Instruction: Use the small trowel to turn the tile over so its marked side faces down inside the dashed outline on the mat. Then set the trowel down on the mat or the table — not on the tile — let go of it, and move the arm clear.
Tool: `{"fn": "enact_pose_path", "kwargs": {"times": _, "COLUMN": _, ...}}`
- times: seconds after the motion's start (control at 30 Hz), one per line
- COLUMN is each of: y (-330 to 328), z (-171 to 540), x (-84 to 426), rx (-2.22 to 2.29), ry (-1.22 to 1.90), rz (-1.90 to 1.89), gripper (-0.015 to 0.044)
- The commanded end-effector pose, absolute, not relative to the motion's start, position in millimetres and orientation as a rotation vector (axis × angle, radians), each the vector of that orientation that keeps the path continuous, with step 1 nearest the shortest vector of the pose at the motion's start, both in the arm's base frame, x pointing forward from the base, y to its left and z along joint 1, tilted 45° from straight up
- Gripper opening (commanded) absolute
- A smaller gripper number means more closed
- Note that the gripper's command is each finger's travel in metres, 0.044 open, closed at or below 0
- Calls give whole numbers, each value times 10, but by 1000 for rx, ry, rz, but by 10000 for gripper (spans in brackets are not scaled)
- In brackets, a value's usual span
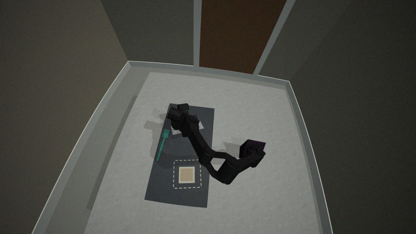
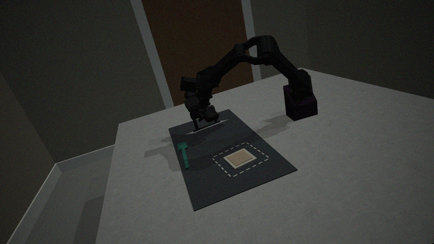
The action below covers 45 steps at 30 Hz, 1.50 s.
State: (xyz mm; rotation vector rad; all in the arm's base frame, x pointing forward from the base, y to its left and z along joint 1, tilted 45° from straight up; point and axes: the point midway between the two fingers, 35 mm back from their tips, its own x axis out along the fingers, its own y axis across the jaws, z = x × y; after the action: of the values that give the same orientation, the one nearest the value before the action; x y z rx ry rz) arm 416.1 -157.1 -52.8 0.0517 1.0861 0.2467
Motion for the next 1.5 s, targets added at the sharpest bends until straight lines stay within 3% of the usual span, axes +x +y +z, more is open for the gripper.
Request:
{"fn": "enact_pose_path", "kwargs": {"times": 0.0, "y": -1656, "z": -595, "x": 4138, "rx": 110, "ry": 1172, "rz": 175, "gripper": 0}}
{"fn": "enact_pose_path", "kwargs": {"times": 1.1, "y": -1830, "z": -763, "x": 3670, "rx": 350, "ry": 1797, "rz": -416, "gripper": 0}}
{"fn": "enact_pose_path", "kwargs": {"times": 1.47, "y": -1822, "z": -770, "x": 3651, "rx": 350, "ry": 1819, "rz": -447, "gripper": 0}}
